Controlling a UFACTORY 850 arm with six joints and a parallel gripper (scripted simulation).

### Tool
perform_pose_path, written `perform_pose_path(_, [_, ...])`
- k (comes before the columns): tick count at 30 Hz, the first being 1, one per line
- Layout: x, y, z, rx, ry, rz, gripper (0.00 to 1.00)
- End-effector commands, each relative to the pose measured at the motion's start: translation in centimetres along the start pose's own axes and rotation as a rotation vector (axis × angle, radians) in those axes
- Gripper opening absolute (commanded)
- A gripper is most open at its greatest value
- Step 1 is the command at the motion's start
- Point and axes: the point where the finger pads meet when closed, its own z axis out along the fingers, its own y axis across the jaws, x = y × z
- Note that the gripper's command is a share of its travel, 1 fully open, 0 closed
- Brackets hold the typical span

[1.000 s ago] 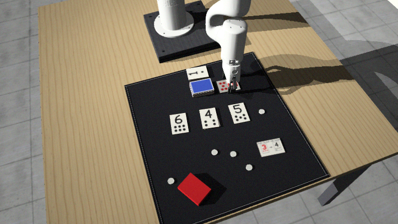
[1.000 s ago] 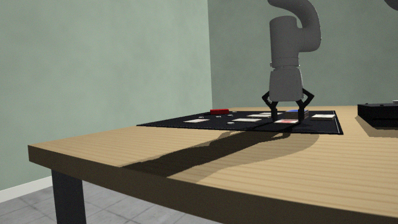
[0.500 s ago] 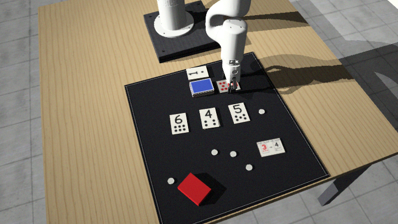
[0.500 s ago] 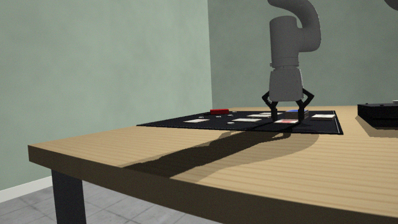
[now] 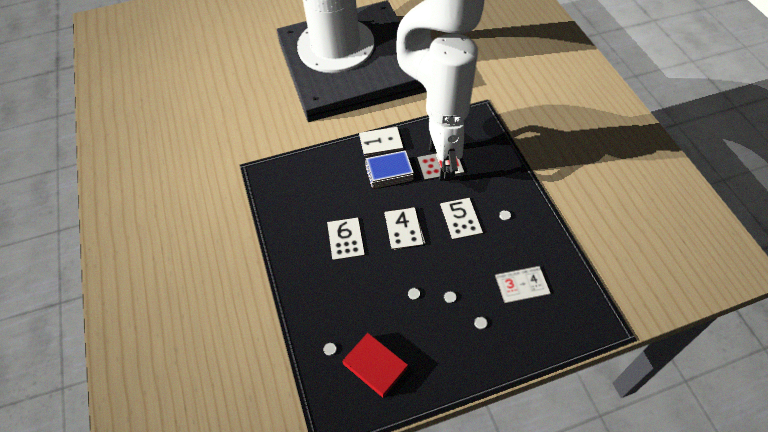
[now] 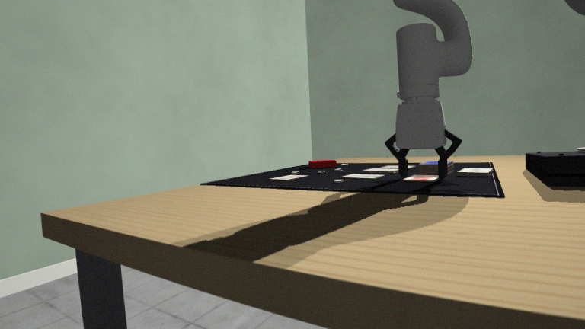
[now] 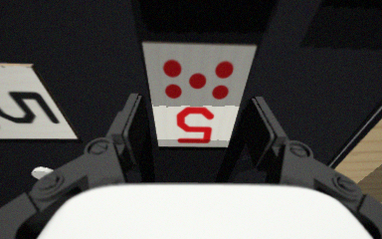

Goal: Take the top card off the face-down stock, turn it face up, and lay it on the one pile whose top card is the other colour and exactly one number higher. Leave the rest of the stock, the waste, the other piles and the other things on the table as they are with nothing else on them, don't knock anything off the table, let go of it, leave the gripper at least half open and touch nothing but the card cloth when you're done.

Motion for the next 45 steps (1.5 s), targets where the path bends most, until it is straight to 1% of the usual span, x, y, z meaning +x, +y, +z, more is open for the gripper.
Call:
perform_pose_path(1, [-0.03, -0.06, -0.03, 0.001, -0.001, 0.0, 0.86])
perform_pose_path(20, [-0.03, -0.06, -0.03, 0.001, -0.001, 0.0, 0.86])
perform_pose_path(21, [-0.03, -0.06, -0.03, 0.001, -0.001, 0.0, 0.73])
perform_pose_path(45, [-0.03, -0.06, -0.03, 0.001, -0.001, 0.0, 0.73])
